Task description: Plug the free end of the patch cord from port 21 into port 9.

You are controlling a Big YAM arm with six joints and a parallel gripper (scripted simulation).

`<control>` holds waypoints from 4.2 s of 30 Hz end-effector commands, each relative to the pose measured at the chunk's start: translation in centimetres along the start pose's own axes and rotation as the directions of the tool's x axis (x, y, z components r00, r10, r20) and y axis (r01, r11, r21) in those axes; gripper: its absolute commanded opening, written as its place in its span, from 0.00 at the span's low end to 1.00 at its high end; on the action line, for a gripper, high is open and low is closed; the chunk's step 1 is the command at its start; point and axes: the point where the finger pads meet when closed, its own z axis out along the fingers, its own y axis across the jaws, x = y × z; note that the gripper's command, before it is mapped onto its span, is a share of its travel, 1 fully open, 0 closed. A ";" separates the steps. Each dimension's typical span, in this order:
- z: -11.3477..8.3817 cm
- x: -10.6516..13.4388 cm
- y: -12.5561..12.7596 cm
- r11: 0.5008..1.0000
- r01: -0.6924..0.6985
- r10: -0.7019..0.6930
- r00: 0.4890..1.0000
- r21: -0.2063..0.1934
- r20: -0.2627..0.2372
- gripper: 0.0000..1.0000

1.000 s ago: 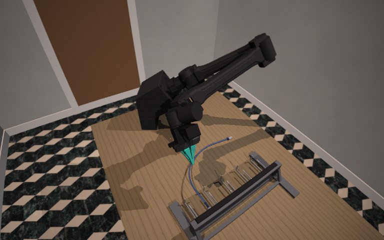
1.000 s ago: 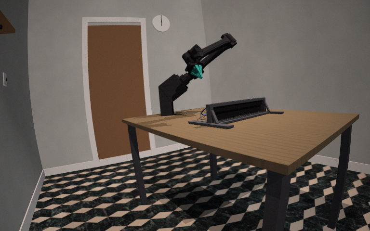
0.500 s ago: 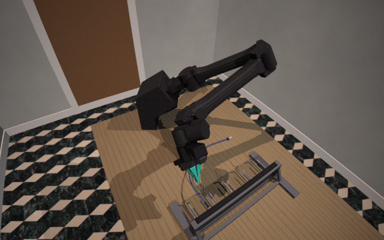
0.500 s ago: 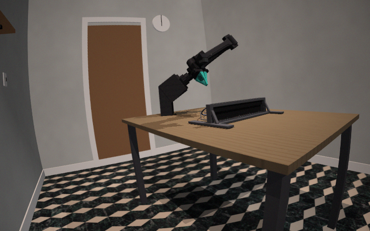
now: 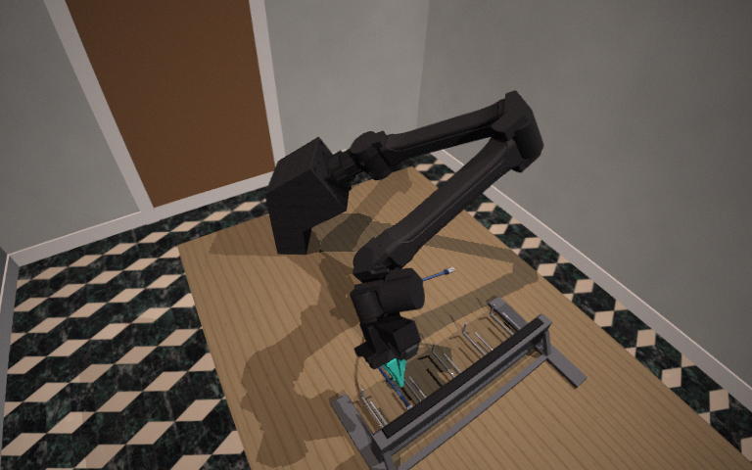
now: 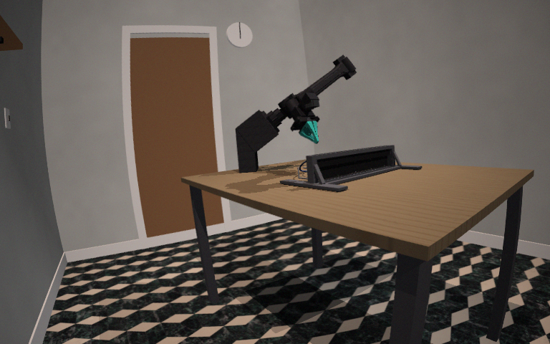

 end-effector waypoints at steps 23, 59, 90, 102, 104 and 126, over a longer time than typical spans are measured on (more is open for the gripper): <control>1.2 -1.4 1.5 0.998 0.055 -0.054 0.998 -0.034 0.021 0.00; 1.0 -1.0 2.1 0.998 0.059 -0.059 0.998 -0.035 0.017 0.00; -4.5 -1.4 1.0 0.998 0.055 -0.054 0.998 -0.011 0.027 0.00; -11.7 -1.0 0.6 0.999 0.039 -0.039 0.999 0.001 0.019 0.00; -12.8 -1.0 0.5 0.999 0.038 -0.038 0.999 0.002 0.018 0.00; -9.7 0.6 5.7 0.985 0.168 -0.171 0.983 -0.043 -0.066 0.00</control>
